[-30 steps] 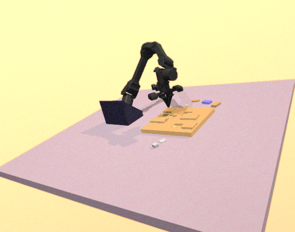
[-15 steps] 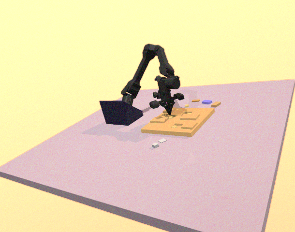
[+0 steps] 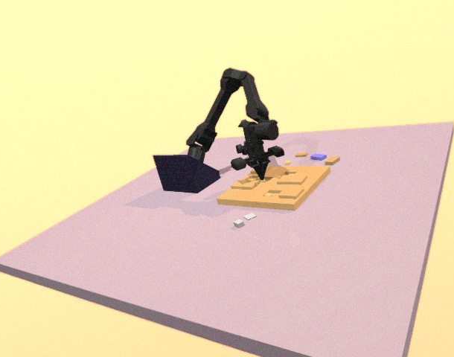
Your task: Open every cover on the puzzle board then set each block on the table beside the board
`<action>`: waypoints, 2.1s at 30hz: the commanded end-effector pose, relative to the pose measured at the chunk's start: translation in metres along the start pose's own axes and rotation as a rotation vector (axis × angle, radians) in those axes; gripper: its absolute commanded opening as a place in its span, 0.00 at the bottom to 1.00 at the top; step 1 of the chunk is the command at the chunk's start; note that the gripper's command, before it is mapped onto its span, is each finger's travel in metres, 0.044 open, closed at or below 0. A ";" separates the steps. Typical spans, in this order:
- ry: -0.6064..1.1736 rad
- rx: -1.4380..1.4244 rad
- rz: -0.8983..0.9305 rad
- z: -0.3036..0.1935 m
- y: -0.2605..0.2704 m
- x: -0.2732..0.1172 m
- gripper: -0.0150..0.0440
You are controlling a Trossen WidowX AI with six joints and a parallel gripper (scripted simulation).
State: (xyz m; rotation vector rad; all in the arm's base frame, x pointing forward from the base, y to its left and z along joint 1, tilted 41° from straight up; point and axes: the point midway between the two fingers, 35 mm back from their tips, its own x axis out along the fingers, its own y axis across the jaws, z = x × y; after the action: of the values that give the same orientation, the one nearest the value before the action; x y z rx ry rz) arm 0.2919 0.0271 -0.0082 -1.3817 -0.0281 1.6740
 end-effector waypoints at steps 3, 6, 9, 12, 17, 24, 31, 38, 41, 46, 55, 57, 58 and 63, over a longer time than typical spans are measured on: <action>0.000 0.002 -0.004 -0.004 -0.003 0.002 0.25; 0.000 0.002 -0.004 -0.007 -0.006 0.003 0.25; 0.000 0.003 -0.004 -0.009 -0.007 0.004 0.25; 0.000 0.002 -0.004 -0.009 -0.007 0.004 0.25; 0.000 0.002 -0.004 -0.009 -0.006 0.001 0.25; 0.000 0.002 -0.004 -0.008 -0.006 -0.008 0.25; -0.001 0.005 -0.001 -0.010 -0.005 -0.029 0.50; 0.001 0.003 -0.002 -0.009 -0.005 -0.061 0.50; 0.001 0.003 -0.002 -0.009 -0.005 -0.060 0.50; 0.001 0.003 -0.002 -0.009 -0.006 -0.049 0.50; 0.000 0.004 -0.003 -0.008 -0.006 -0.026 0.50; 0.000 0.004 -0.004 -0.008 -0.006 -0.026 0.50; 0.000 0.004 -0.004 -0.008 -0.006 -0.026 0.50; 0.000 0.004 -0.003 -0.008 -0.006 -0.026 0.50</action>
State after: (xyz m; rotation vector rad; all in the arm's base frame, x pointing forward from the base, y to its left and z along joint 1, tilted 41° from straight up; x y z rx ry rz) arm 0.2998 0.0090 0.0122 -1.3815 -0.0261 1.6734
